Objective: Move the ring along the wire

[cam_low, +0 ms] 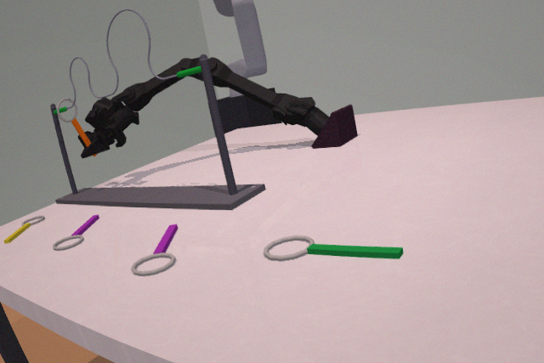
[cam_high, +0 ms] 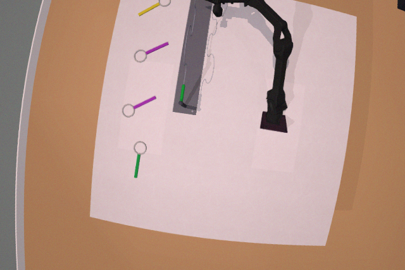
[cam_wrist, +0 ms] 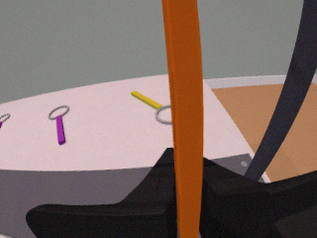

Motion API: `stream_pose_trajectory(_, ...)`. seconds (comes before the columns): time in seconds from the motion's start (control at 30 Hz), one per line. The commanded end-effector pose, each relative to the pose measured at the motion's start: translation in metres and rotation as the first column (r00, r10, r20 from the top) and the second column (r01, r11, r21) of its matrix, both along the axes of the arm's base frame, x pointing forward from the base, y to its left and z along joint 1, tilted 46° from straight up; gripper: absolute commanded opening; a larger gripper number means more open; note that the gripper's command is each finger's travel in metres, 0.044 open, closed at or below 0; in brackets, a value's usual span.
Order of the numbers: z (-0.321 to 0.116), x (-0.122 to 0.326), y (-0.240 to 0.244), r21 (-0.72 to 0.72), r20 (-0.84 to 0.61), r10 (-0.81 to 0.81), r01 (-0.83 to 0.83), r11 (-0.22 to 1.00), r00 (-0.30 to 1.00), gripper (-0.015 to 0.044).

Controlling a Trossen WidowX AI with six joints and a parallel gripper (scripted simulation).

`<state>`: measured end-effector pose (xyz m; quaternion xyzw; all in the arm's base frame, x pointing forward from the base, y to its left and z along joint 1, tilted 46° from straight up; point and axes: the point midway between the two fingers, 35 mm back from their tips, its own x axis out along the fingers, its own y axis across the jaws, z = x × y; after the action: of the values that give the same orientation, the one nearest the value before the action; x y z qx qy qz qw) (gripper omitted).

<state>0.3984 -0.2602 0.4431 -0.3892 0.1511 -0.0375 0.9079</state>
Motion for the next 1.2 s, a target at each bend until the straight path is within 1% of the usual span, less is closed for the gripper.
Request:
stream_pose_trajectory(0.0, 0.001, -0.009, 0.008, -0.004, -0.046, -0.046, 0.045, 0.999, 0.998, -0.015)
stream_pose_trajectory(0.17, -0.002, -0.02, 0.016, 0.017, -0.108, -0.101, 0.104, 0.994, 0.989, -0.015)
stream_pose_trajectory(0.47, -0.016, -0.021, 0.03, 0.107, -0.128, -0.091, 0.105, 0.989, 0.988, -0.015)
stream_pose_trajectory(0.8, -0.034, -0.022, 0.053, 0.277, -0.155, -0.063, 0.105, 0.955, 0.986, -0.015)
stream_pose_trajectory(1.17, -0.048, -0.024, 0.086, 0.489, -0.18, -0.02, 0.108, 0.866, 0.983, -0.015)
